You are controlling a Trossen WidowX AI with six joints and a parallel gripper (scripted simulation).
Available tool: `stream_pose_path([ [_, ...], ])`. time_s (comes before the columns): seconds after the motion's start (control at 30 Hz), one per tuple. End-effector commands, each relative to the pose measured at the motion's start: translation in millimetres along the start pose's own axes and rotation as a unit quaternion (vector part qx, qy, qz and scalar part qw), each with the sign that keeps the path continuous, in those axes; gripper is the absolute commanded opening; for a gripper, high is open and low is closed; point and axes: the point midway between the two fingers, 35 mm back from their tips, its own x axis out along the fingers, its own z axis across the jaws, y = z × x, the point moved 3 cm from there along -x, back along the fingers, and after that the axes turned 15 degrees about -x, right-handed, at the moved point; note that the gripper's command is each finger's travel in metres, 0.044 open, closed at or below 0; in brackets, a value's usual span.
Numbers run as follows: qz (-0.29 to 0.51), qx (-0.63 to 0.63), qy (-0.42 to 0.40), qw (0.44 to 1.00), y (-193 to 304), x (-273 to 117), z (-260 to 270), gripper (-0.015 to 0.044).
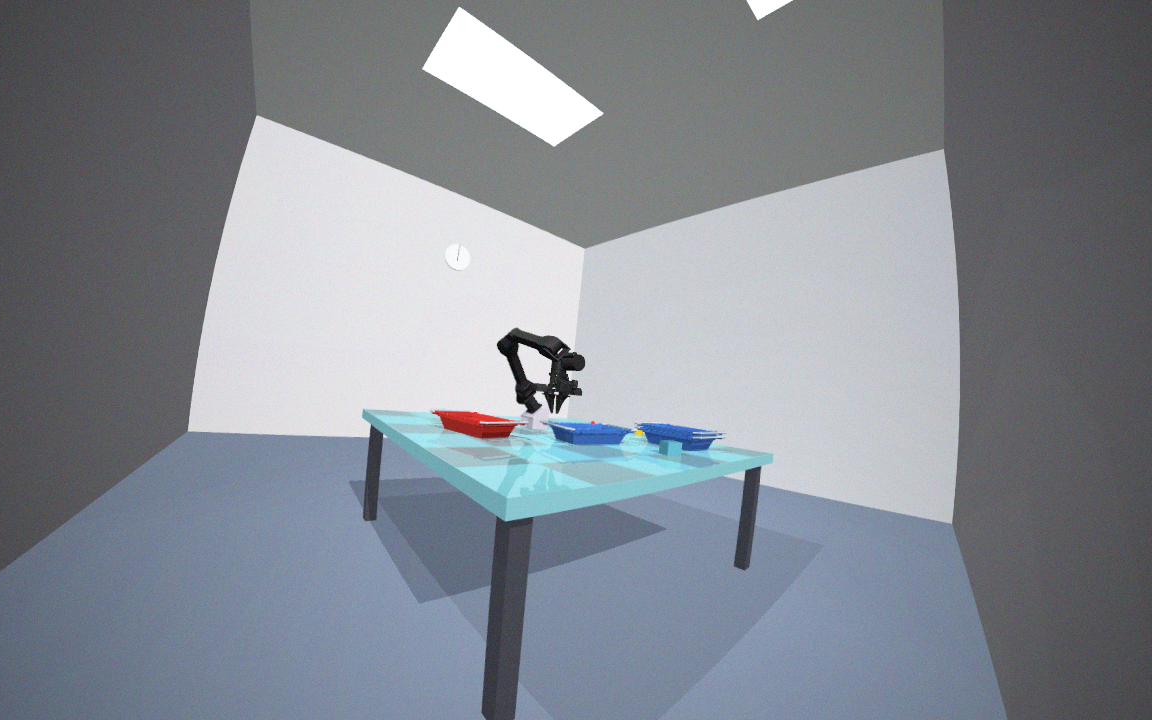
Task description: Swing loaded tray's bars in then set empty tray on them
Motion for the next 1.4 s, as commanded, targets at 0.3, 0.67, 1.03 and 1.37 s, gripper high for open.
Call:
stream_pose_path([
  [0.3,0.008,-0.019,-0.007,1.0,-1,23,-2,0.0084],
  [0.67,0.008,-0.019,-0.005,1.0,1,64,-2,0.0084],
  [1.03,0.008,-0.019,-0.006,1.0,-1,52,4,0.0084],
  [1.37,0.008,-0.019,-0.007,1.0,-6,30,26,0.0084],
])
